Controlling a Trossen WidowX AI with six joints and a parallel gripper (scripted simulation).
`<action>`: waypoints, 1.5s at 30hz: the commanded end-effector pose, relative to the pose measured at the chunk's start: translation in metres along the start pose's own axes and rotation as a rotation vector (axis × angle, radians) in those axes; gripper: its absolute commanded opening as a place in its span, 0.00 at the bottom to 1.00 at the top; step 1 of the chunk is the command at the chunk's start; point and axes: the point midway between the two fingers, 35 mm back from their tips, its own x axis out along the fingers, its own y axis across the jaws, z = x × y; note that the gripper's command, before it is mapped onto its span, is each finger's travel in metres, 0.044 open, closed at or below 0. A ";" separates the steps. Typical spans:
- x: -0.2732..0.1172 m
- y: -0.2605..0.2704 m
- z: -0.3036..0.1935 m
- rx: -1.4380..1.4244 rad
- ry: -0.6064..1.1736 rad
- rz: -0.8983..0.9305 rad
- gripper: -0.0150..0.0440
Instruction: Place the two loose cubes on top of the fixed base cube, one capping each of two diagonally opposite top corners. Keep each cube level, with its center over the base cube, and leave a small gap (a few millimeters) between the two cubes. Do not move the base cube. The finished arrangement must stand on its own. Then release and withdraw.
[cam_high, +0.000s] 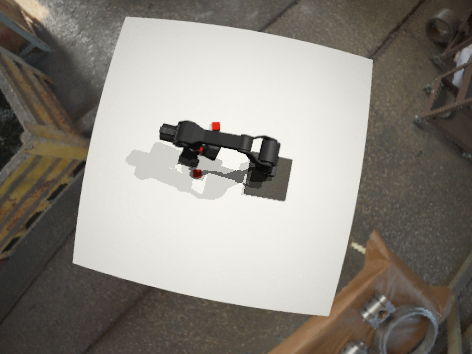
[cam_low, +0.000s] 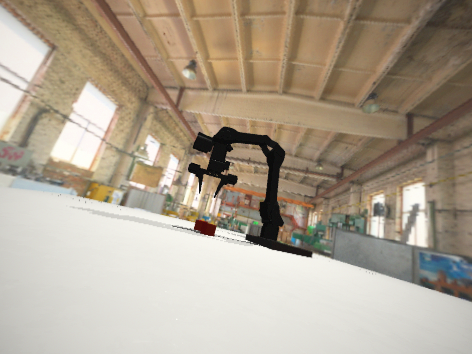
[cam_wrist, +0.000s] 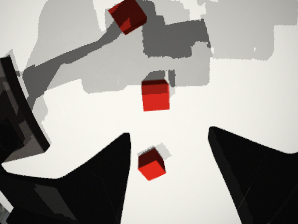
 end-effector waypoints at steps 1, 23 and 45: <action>0.019 0.001 0.000 -0.011 0.007 0.009 0.70; 0.080 0.003 -0.001 -0.011 0.007 0.009 0.70; 0.110 0.003 -0.001 -0.011 0.007 0.009 0.61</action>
